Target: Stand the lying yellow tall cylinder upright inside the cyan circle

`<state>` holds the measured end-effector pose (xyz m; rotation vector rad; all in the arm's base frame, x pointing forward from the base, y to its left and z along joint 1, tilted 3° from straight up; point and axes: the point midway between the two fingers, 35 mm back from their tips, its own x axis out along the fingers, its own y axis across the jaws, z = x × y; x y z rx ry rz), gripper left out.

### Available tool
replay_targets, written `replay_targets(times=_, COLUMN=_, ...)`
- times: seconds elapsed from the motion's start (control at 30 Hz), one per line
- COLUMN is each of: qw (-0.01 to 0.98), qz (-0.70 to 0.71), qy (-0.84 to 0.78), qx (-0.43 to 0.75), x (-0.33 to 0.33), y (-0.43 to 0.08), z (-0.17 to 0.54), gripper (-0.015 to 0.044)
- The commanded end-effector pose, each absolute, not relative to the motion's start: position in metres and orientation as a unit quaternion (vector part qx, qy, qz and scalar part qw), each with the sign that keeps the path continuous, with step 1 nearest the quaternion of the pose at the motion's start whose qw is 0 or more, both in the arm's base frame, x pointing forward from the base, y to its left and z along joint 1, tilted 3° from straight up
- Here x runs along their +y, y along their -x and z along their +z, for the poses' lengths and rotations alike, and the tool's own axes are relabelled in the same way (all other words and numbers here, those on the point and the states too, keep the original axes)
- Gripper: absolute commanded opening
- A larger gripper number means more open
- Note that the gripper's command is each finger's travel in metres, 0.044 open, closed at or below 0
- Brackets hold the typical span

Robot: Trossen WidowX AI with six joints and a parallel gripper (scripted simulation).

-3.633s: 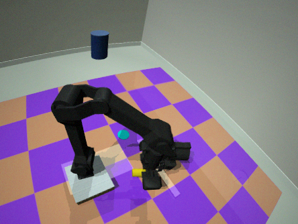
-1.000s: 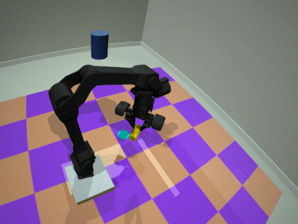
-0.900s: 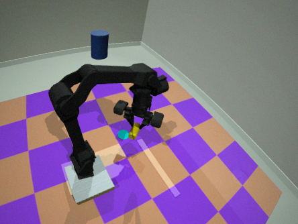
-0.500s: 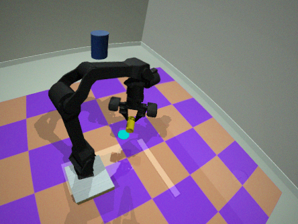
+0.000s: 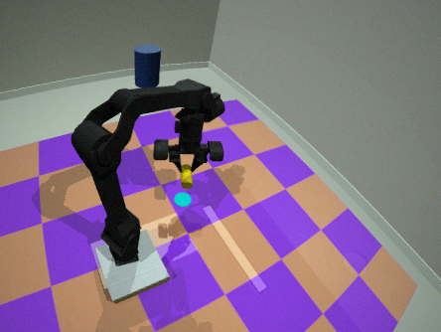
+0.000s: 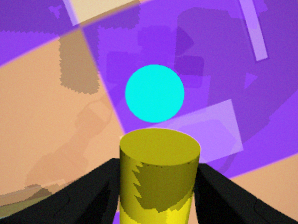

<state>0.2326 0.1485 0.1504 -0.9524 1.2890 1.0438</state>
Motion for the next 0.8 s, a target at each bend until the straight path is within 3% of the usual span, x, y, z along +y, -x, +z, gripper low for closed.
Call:
replay_targets(times=0.0, qw=0.581, qz=0.452, qy=0.401, qx=0.545, x=0.151, y=-0.234, z=0.148, gripper=0.0105)
replay_targets(times=0.77, qw=0.638, qz=0.464, qy=0.334, qx=0.516, x=0.160, y=-0.249, z=0.133, gripper=0.0105)
